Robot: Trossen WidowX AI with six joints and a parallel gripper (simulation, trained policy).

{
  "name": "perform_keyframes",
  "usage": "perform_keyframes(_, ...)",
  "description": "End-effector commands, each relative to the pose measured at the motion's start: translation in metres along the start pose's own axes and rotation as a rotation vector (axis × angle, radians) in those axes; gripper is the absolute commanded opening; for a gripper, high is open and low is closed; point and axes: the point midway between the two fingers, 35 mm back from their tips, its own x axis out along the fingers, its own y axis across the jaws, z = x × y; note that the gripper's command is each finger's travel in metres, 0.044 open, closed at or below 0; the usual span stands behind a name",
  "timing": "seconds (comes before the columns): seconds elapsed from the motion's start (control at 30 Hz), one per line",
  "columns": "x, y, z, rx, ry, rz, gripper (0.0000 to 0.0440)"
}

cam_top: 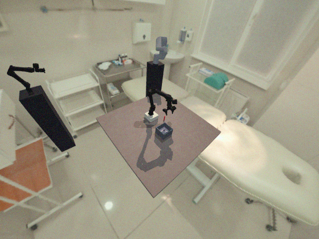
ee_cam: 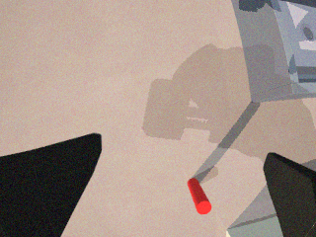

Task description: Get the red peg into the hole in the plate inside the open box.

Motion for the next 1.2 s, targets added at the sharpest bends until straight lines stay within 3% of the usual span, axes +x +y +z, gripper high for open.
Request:
perform_keyframes(0.0,0.008,-0.011,-0.011,0.102,0.065,-0.042,0.044)
perform_keyframes(0.43,0.044,-0.034,-0.047,0.444,0.22,-0.174,0.044)
perform_keyframes(0.9,0.096,-0.031,-0.073,0.65,0.249,-0.146,0.0438)
perform_keyframes(1.0,0.103,-0.031,-0.079,0.685,0.258,-0.144,0.04)
perform_keyframes(1.17,0.108,-0.034,-0.087,0.732,0.295,-0.159,0.0278)
